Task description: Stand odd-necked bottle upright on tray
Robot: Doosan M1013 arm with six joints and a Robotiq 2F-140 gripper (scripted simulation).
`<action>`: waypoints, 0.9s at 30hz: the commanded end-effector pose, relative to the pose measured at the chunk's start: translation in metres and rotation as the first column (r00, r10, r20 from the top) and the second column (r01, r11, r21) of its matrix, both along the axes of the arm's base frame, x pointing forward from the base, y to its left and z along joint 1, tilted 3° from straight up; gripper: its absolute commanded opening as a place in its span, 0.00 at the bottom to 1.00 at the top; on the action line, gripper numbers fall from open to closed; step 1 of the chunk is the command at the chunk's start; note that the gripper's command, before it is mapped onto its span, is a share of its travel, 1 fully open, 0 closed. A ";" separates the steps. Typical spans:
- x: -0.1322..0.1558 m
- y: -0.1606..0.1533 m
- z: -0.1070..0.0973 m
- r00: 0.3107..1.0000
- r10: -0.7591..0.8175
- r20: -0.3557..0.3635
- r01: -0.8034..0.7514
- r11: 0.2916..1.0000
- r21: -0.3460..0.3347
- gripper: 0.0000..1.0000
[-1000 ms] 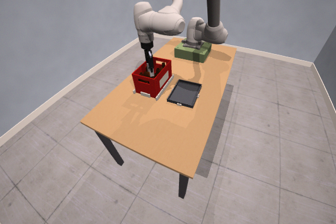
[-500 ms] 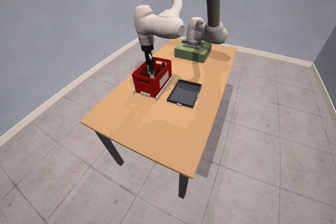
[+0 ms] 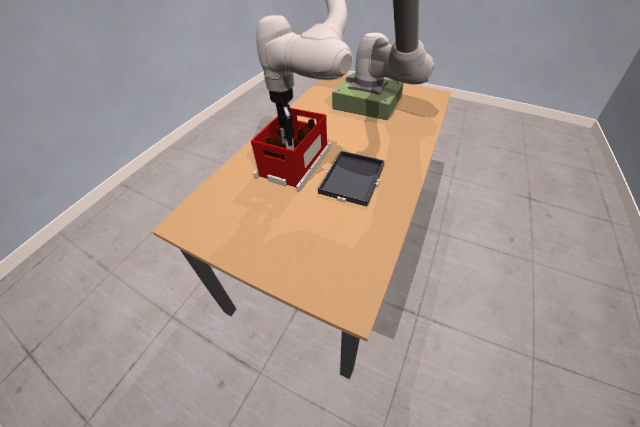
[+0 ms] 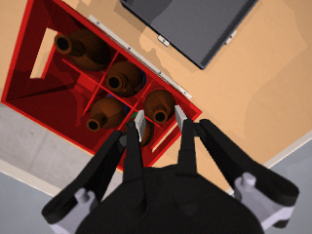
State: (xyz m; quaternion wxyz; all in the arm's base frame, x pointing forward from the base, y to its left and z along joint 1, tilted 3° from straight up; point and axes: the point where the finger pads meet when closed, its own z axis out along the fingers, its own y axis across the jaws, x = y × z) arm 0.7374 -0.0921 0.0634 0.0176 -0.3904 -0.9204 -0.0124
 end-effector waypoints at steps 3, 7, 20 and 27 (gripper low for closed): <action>0.000 0.005 -0.007 1.000 -0.002 -0.001 0.002 1.000 0.003 0.38; 0.000 0.005 -0.008 1.000 -0.002 -0.001 0.002 1.000 0.003 0.38; 0.000 0.005 -0.009 1.000 -0.002 -0.001 0.002 1.000 0.003 0.38; 0.000 0.005 -0.009 1.000 -0.002 -0.001 0.002 1.000 0.003 0.38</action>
